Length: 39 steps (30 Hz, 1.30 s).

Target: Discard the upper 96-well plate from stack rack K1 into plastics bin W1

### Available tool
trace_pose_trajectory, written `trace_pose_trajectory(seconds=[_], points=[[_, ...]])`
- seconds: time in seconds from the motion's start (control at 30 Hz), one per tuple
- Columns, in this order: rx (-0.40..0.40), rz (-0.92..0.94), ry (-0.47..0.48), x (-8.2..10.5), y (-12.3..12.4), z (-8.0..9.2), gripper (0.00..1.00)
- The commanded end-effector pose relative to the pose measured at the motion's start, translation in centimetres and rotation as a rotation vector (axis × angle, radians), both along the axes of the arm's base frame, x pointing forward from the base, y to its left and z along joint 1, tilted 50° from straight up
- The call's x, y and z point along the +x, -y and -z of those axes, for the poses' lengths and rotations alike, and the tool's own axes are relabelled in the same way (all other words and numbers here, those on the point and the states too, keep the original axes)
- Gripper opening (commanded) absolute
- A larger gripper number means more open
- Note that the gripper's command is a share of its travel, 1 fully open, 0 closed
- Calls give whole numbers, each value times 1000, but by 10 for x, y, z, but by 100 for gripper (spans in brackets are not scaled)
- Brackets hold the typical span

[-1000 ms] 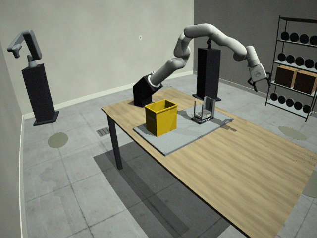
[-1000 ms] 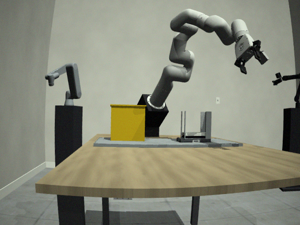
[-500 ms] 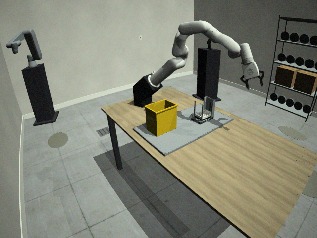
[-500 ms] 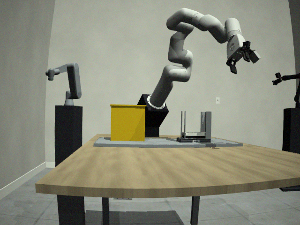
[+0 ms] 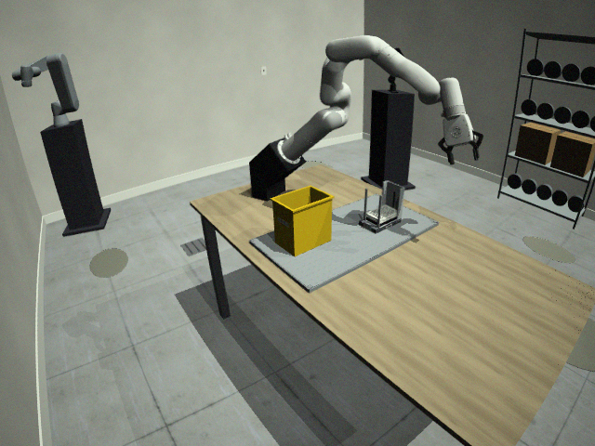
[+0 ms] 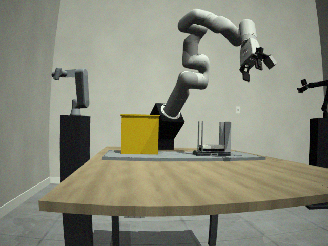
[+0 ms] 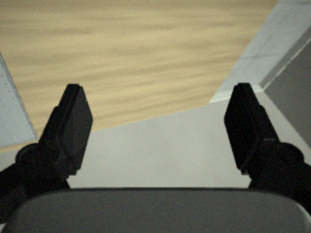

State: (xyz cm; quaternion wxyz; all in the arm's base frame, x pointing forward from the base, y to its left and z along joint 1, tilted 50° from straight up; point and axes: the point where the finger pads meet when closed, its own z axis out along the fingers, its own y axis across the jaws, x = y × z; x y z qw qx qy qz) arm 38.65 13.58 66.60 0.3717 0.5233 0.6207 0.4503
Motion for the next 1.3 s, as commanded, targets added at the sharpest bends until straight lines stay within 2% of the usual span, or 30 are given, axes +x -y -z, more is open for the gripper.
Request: trace_pose_trajectory(seconds=[0.0,0.07,0.13,0.3,0.37,0.43,0.53,0.7,0.77,0.93,1.0,1.07,1.17,1.27], points=[[10,0,-14,-12,8,15,100],[10,0,-14,-13,9,18,100],[34,-3,-67,-18,12,26,100],[34,-3,-67,-29,18,46,100],[34,-3,-67,-29,18,46,100],[57,-9,-121,-33,21,55,100],[57,-9,-121,-40,24,68,100],[57,-9,-121,-44,26,77,100],[80,-18,-175,-48,28,86,100],[80,-18,-175,-58,32,108,100],[80,-18,-175,-59,32,108,100],[103,-29,-230,-63,33,117,100],[103,-29,-230,-65,33,122,100],[102,-29,-230,-71,35,135,100]])
